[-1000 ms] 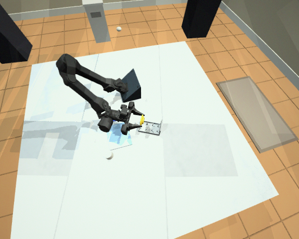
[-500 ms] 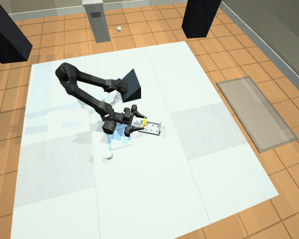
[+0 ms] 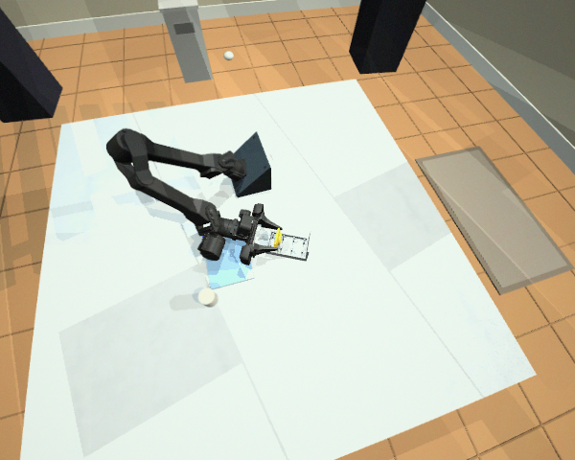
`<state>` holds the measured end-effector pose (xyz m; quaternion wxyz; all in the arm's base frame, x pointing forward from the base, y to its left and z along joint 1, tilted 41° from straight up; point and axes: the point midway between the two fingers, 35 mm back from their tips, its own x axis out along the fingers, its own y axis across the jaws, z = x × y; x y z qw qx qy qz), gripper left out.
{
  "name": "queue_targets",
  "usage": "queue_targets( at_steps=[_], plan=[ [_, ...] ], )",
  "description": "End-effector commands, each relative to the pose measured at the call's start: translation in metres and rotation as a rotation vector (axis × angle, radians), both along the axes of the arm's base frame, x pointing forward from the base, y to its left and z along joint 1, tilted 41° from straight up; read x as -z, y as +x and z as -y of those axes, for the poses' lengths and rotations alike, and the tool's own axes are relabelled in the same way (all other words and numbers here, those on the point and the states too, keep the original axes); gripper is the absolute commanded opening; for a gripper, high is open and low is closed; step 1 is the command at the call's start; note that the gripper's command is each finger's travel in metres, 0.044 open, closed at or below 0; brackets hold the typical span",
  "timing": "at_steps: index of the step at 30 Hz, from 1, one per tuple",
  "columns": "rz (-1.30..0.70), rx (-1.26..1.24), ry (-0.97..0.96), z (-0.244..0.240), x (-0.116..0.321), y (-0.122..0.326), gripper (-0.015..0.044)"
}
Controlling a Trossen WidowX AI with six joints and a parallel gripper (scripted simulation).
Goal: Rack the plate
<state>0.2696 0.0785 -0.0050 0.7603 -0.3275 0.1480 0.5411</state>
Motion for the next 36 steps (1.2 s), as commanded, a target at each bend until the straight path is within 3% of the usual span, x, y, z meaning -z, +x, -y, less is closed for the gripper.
queue_targets(
  at_steps=[1,16,22,31,36],
  plan=[
    [-0.003,0.003,0.001,0.000,0.000,0.000,0.0000],
    [0.000,0.000,0.000,0.000,0.000,0.000,0.0394],
    [0.000,-0.001,-0.001,-0.001,-0.002,0.000,0.0400],
    [0.003,-0.015,0.011,-0.070,-0.082,-0.011,0.0400],
    [-0.015,-0.005,0.010,-0.079,-0.087,-0.010,0.0400]
  ],
)
